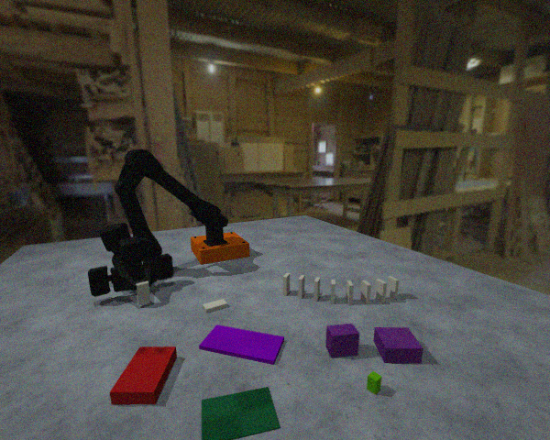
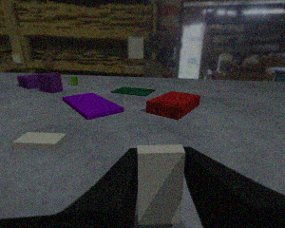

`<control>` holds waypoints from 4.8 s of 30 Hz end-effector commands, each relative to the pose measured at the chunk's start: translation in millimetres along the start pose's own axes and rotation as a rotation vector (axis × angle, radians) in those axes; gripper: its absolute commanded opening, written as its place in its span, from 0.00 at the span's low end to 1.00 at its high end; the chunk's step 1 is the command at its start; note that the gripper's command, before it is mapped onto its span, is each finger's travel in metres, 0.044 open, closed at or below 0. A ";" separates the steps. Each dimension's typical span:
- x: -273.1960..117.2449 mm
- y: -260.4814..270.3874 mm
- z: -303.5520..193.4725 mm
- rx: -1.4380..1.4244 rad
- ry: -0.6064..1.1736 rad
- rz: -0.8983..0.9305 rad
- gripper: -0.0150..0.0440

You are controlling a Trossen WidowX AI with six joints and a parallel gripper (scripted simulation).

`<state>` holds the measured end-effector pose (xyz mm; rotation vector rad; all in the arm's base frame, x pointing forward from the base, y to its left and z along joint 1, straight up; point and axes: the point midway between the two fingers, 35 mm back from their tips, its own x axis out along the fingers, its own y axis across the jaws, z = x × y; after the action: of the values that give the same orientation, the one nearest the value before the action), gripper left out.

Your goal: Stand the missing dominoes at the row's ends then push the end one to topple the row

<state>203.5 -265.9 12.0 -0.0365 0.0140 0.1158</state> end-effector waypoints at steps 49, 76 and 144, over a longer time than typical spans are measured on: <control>76.6 -69.9 45.5 0.099 0.974 -0.245 1.00; 29.8 -2.7 92.0 0.003 1.527 0.000 1.00; 27.7 -2.5 149.3 0.008 1.522 -0.004 0.44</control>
<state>238.3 -265.0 141.2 -0.1162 1.5267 0.0534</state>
